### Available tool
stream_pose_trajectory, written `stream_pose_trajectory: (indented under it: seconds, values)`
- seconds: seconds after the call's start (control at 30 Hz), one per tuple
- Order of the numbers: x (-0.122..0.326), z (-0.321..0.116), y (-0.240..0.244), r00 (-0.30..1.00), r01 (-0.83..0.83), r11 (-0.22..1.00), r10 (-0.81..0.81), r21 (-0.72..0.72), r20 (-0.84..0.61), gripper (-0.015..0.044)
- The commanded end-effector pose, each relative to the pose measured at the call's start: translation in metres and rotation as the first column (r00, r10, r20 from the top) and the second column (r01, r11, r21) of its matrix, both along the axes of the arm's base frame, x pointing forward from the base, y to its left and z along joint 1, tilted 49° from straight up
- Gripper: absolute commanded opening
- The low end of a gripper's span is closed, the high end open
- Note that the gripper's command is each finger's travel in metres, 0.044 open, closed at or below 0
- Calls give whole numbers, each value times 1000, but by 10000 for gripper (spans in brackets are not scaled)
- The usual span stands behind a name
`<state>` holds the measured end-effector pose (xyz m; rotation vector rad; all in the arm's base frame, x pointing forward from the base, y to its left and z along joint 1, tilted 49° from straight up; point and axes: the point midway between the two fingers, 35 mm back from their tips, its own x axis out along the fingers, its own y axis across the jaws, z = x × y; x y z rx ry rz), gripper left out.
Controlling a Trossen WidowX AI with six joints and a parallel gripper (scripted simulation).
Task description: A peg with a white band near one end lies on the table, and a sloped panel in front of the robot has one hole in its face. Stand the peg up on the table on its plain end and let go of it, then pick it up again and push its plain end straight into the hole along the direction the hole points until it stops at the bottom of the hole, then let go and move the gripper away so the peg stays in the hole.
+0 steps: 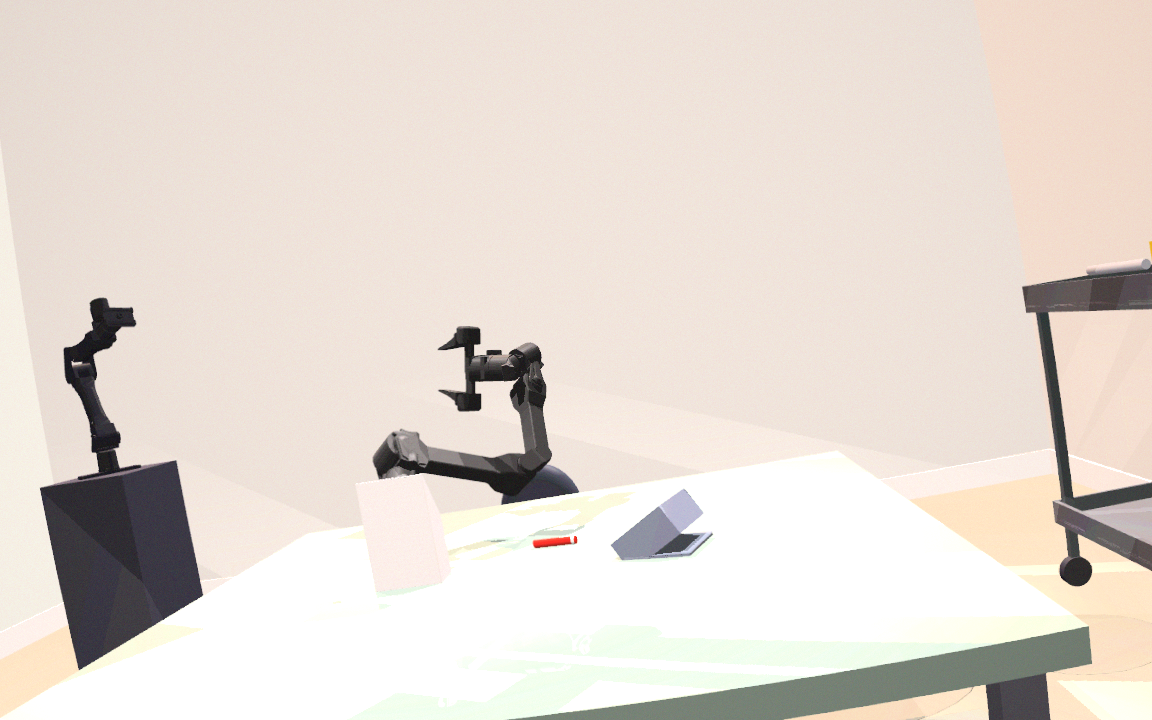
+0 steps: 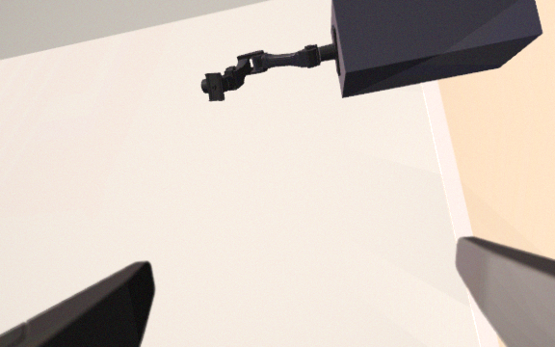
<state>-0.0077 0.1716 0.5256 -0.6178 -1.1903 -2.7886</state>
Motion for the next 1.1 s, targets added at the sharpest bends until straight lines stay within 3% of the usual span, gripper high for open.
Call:
stream_pose_trajectory:
  seconds: [0.0, 0.5, 0.87, 1.07]
  values:
    - [-25, 5, -29, 995, -100, 992, 99, 78, 22, 440]
    - [-79, 6, -147, 876, -478, 816, 466, 324, 120, 440]
    - [-81, -11, -206, 759, -643, 660, 617, 389, 207, 440]
    - [-76, -23, -255, 646, -742, 497, 709, 450, 283, 440]
